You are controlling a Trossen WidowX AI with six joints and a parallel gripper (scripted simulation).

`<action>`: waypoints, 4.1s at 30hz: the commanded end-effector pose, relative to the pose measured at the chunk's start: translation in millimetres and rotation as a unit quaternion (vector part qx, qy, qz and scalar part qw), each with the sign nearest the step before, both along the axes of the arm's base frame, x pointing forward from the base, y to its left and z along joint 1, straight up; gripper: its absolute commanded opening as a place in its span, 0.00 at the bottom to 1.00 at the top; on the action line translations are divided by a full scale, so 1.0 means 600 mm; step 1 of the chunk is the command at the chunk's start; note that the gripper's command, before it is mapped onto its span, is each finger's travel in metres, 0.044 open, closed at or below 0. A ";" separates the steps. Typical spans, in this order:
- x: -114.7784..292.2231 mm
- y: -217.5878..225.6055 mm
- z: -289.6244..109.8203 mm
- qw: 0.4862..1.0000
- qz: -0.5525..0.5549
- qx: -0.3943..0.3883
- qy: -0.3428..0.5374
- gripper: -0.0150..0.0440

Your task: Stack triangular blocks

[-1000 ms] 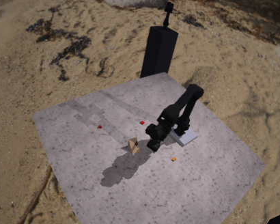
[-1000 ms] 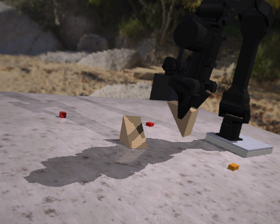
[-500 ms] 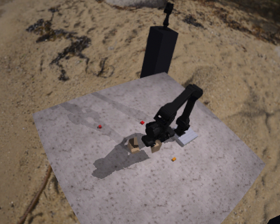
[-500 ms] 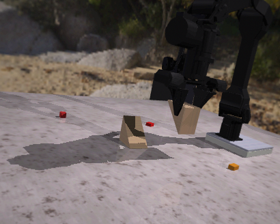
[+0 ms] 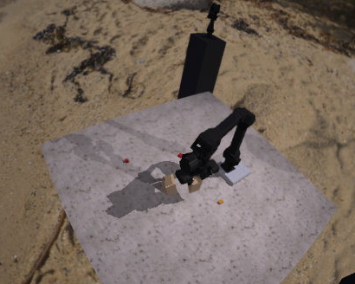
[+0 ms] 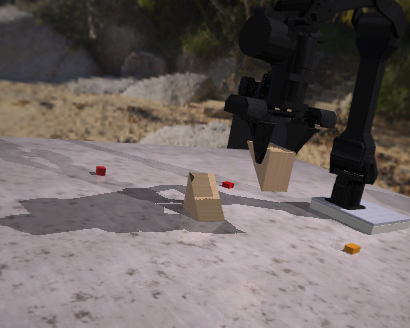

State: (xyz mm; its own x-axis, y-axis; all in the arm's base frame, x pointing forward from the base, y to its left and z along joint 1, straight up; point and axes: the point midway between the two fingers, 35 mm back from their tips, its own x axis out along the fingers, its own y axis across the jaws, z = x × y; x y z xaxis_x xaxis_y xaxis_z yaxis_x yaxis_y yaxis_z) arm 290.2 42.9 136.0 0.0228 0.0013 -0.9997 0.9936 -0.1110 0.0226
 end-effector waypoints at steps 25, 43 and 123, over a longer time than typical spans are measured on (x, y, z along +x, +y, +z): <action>0.092 -0.041 0.080 1.000 0.000 0.003 -0.006 0.25; 0.091 -0.089 -0.038 1.000 0.000 0.001 -0.006 0.25; 0.096 -0.121 -0.124 1.000 0.001 0.006 -0.007 0.25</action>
